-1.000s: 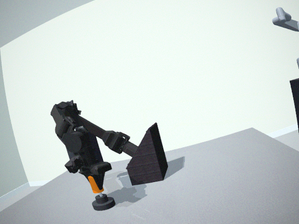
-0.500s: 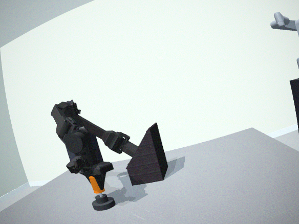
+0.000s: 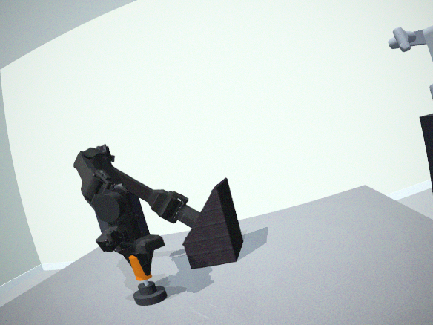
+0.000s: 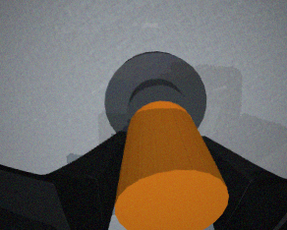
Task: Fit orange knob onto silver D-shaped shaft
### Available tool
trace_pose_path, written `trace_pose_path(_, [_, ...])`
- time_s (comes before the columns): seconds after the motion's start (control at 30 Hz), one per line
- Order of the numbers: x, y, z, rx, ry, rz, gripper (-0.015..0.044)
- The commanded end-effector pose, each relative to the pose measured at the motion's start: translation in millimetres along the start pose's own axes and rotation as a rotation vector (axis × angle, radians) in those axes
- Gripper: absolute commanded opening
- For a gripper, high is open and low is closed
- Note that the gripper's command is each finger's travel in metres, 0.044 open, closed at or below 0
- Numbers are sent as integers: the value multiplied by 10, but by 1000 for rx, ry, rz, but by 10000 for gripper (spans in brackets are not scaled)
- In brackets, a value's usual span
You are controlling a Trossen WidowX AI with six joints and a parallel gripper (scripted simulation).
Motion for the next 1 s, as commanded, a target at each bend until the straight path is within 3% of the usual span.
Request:
trace_pose_path(0.0, [14, 9, 25, 2, 0, 2, 0])
trace_pose_path(0.33, [53, 30, 31, 2, 0, 209, 0])
trace_pose_path(0.97, [67, 40, 35, 2, 0, 211, 0])
Point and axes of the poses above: the point midway between the two fingers, 35 mm back from their tips, its own z axis back along the fingers, its own y axis across the jaws, x = y × z, the point moved 10 cm from there along z, back along the fingers, and after that the axes turned 11 degrees about -z, right-handed, at the moved point
